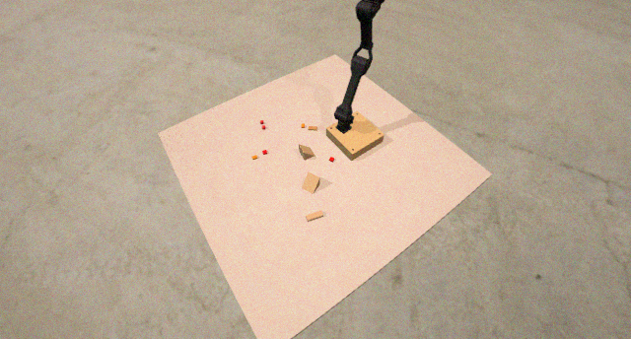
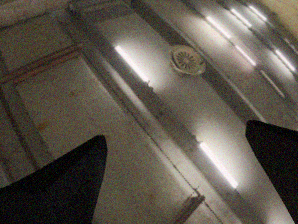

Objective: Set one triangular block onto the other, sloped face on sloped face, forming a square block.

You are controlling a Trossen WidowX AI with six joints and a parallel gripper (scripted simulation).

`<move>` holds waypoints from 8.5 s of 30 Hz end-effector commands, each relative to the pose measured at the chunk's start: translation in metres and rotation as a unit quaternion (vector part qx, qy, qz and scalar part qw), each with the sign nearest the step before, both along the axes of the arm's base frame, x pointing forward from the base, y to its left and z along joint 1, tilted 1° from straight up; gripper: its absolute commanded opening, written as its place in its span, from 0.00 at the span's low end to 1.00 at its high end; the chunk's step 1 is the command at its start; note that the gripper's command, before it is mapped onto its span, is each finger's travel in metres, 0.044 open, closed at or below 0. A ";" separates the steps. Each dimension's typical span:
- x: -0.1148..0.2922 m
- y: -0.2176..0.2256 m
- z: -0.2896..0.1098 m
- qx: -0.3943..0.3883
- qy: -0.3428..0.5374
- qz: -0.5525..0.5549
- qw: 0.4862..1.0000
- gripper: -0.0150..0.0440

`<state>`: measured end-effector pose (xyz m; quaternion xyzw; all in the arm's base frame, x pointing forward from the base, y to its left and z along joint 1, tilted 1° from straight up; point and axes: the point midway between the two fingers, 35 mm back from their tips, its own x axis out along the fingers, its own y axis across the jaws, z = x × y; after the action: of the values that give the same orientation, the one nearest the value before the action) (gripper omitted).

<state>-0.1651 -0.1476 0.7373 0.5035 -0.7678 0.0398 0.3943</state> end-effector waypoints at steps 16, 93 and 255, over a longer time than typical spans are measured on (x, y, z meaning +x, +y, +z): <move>0.151 0.053 0.029 -0.120 0.128 0.088 0.981 1.00; 0.497 0.272 -0.643 0.745 0.484 0.376 0.263 1.00; 0.506 0.276 -0.715 0.179 0.870 0.458 -0.037 0.25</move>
<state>0.3391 0.1270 0.0209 -0.4647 -0.5750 0.4225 -0.5243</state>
